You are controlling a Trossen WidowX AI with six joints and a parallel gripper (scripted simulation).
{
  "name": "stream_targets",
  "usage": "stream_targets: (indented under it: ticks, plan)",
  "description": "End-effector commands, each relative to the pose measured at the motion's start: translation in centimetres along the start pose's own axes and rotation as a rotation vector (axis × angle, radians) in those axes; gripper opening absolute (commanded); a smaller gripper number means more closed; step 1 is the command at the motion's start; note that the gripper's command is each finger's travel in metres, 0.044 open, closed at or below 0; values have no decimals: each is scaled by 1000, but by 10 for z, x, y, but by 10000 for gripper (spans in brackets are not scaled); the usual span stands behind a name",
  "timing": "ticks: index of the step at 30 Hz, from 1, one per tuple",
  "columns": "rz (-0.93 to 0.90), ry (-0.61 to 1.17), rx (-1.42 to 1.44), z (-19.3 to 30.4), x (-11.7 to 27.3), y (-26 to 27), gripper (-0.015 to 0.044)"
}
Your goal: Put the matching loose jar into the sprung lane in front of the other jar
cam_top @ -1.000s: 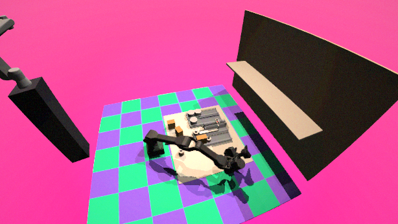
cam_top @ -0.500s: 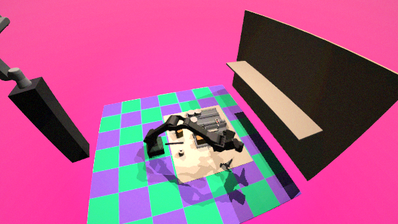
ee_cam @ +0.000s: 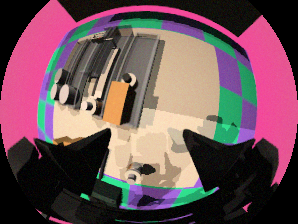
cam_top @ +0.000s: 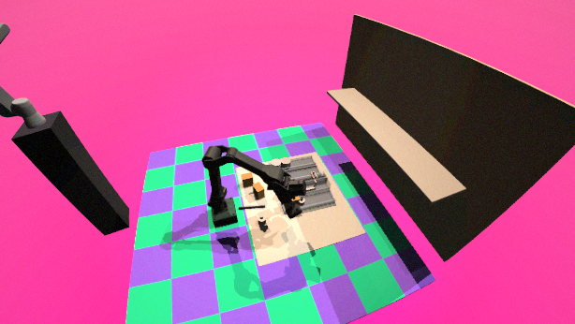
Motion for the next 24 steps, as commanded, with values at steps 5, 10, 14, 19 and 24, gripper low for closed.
stream_targets:
  ticks: [5,10,14,19,24]
  plan:
    - [77,327,-141,81,23,54,440]
    - [85,355,-150,86,24,59,440]
    - [85,355,-150,96,-3,58,440]
    - [85,355,-150,96,-6,58,440]
    - [85,355,-150,102,-20,58,440]
Point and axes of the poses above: the point midway between the two fingers, 35 mm back from their tips, its own x axis back along the fingers, its own y axis across the jaws, z = x × y, the point moved 8 cm from there along x, back along the fingers, and after that the axes turned 7 degrees about x, right-handed, at the moved point
